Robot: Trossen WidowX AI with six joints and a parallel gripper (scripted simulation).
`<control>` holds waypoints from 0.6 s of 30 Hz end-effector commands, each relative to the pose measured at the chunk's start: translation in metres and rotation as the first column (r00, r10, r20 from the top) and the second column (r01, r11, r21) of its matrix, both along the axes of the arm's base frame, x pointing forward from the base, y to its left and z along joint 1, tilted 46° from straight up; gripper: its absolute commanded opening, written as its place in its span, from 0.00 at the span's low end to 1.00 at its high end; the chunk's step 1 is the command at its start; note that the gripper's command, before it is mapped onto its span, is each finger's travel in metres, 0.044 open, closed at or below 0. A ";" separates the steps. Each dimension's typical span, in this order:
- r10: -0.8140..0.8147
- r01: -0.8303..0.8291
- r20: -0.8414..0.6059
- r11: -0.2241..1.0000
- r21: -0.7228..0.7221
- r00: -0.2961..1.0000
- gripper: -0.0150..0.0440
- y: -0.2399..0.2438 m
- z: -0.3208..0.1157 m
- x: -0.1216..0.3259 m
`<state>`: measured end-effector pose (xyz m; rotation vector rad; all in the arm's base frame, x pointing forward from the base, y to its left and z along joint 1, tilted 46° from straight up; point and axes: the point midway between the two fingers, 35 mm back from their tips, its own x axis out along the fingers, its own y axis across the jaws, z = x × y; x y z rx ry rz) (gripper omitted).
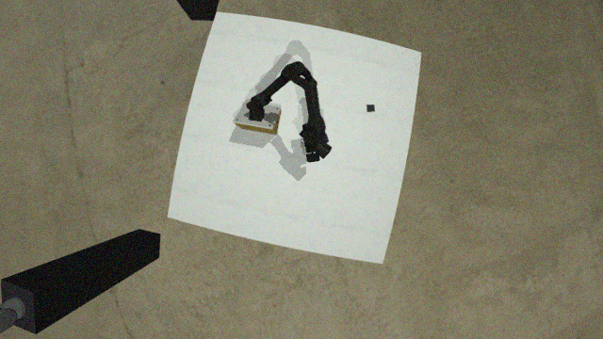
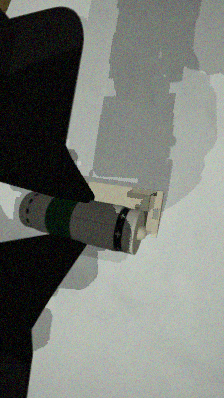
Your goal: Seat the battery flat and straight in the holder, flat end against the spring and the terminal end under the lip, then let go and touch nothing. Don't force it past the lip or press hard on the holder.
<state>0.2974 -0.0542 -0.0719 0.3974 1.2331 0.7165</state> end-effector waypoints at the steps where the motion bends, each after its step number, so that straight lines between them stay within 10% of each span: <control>1: -0.037 0.037 0.031 0.999 0.018 0.999 0.36 0.008 -0.006 0.001; 18: -0.129 0.124 0.124 0.991 0.052 0.984 0.36 0.023 -0.015 0.002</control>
